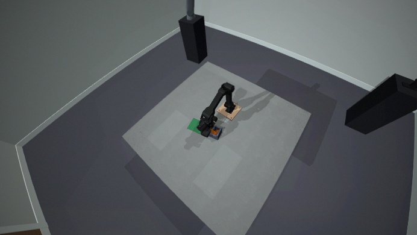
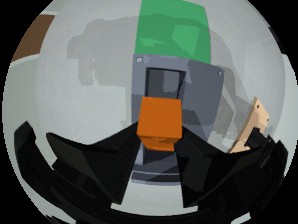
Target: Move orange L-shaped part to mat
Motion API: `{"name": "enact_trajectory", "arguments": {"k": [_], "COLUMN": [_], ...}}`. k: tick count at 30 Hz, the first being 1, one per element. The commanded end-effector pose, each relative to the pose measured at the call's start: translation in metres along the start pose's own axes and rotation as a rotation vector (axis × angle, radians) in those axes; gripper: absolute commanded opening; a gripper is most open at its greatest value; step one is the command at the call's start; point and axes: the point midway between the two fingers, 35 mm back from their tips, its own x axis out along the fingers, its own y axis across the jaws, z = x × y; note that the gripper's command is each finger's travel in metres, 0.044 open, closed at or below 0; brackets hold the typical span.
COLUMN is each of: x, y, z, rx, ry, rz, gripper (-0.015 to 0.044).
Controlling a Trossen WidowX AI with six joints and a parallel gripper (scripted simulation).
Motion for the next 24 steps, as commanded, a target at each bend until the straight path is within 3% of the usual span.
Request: {"name": "enact_trajectory", "arguments": {"k": [1, 4, 24], "x": [0.000, 0.000, -0.023], "y": [0.000, 0.000, -0.001], "z": [0.000, 0.000, 0.000], "rx": [0.000, 0.000, 0.003], "ry": [0.000, 0.000, -0.001], "rz": [0.001, 0.001, -0.008], "gripper": [0.0082, 0.0003, 0.0000]}}
